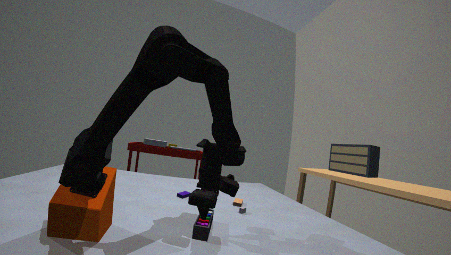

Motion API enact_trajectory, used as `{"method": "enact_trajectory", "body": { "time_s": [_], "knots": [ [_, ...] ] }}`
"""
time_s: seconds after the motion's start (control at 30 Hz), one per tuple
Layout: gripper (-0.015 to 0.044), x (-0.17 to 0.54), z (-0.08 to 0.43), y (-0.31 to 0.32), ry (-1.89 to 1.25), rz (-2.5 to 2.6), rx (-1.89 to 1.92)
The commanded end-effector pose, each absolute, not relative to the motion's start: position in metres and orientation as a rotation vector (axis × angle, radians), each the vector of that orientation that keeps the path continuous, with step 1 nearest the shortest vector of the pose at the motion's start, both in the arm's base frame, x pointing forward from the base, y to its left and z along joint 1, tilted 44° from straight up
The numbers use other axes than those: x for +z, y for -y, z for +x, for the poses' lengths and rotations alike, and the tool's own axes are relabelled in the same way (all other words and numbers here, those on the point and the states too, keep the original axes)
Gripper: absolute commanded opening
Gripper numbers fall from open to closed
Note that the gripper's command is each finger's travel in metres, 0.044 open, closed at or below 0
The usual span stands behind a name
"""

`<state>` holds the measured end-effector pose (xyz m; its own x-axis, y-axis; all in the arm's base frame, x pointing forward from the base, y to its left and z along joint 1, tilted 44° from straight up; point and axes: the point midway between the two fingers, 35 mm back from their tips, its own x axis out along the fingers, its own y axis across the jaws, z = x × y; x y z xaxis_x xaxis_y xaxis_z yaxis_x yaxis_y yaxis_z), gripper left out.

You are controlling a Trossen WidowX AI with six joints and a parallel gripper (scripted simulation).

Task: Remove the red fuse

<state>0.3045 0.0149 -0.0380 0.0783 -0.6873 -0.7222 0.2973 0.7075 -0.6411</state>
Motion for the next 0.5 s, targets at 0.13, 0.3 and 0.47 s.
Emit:
{"method": "enact_trajectory", "body": {
  "time_s": [0.13, 0.3, 0.47],
  "knots": [
    [0.0074, -0.0404, 0.3045, -0.0122, -1.296, -0.375, -0.761],
    [0.0074, -0.0438, 0.3049, -0.009, -1.296, -0.375, -0.761],
    [0.0074, -0.0454, 0.3051, -0.0074, -1.296, -0.375, -0.761]
  ]
}}
